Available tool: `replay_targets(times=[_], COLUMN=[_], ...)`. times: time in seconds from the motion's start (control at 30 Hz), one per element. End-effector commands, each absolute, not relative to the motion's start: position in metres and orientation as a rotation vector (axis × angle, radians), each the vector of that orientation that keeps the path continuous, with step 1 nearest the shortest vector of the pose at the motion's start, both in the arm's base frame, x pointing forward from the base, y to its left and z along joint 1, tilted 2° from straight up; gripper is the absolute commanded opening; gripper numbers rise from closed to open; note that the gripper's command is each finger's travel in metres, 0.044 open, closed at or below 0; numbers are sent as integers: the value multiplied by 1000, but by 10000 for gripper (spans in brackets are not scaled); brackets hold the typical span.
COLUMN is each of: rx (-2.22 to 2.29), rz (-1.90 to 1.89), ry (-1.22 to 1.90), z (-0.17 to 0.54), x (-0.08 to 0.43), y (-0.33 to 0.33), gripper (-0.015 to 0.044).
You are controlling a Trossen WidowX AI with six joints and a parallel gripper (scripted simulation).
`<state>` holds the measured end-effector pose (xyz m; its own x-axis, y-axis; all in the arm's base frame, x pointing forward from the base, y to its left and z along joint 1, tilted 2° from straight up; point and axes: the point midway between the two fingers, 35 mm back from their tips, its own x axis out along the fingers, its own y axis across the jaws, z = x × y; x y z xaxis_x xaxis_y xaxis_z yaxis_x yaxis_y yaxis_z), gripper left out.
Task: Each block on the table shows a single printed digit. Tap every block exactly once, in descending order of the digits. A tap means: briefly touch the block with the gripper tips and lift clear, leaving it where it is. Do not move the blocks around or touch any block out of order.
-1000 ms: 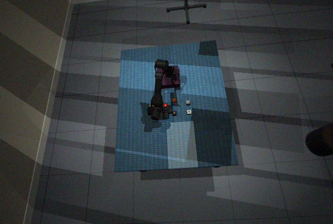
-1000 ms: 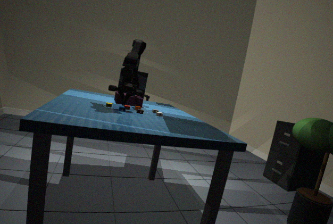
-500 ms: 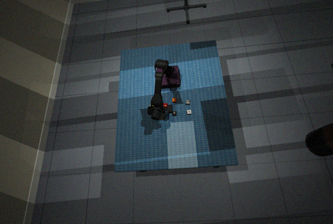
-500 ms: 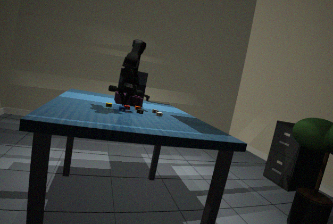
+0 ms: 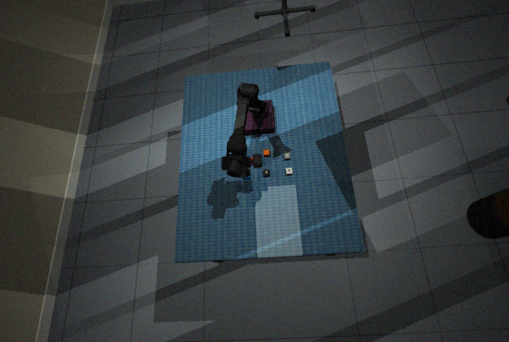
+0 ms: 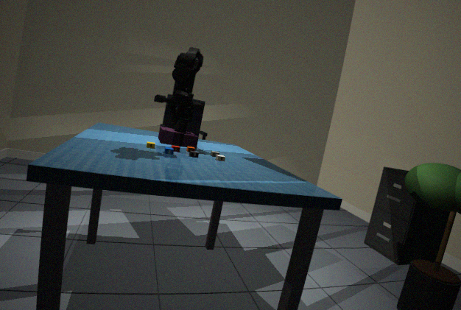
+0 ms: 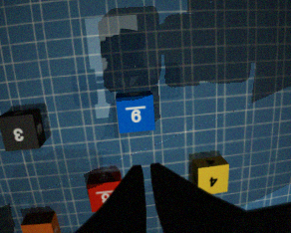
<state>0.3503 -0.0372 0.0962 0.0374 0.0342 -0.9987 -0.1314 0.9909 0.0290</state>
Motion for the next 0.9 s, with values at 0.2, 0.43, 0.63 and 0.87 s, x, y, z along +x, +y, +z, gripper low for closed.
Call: replay_targets(times=[0.2, 0.43, 0.63, 0.87], rx=[-120, -107, -66, -63], rz=[153, 161, 149, 148], ry=[1530, 1526, 1540, 1542], z=[105, 109, 114, 103], x=[355, 348, 326, 325], y=[13, 112, 178, 183], gripper=[20, 20, 20, 20])
